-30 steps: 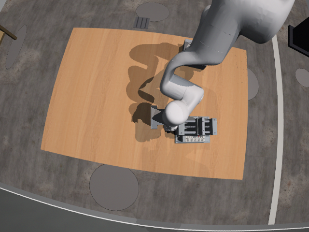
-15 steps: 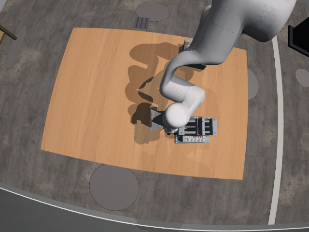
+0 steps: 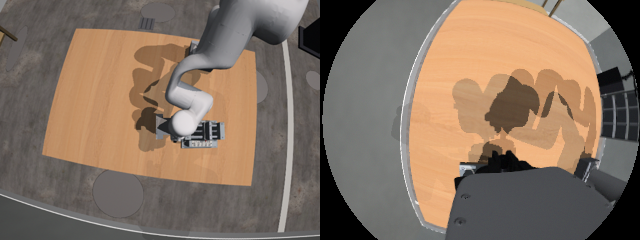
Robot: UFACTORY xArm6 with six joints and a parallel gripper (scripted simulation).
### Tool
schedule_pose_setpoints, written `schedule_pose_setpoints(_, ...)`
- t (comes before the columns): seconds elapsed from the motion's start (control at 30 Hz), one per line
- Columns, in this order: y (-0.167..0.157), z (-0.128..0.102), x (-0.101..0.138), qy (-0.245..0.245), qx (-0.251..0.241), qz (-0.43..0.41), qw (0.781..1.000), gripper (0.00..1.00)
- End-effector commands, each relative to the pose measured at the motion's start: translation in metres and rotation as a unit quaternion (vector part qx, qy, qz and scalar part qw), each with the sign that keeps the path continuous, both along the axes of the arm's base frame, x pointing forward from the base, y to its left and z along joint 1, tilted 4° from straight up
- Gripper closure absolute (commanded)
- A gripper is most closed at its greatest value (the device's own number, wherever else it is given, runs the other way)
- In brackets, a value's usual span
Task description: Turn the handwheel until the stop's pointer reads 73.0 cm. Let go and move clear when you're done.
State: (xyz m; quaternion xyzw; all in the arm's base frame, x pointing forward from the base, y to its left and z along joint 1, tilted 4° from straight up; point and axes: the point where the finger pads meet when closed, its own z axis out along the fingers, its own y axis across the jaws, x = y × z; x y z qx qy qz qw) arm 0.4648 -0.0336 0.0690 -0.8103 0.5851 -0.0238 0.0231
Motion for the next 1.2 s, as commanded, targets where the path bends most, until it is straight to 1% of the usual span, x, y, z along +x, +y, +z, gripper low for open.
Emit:
schedule_pose_setpoints(0.0, 0.0, 0.001, 0.002, 0.0, 0.0, 0.0, 1.0, 0.94)
schedule_pose_setpoints(1.17, 0.004, 0.0, 0.013, 0.0, 0.0, 0.0, 1.0, 0.94)
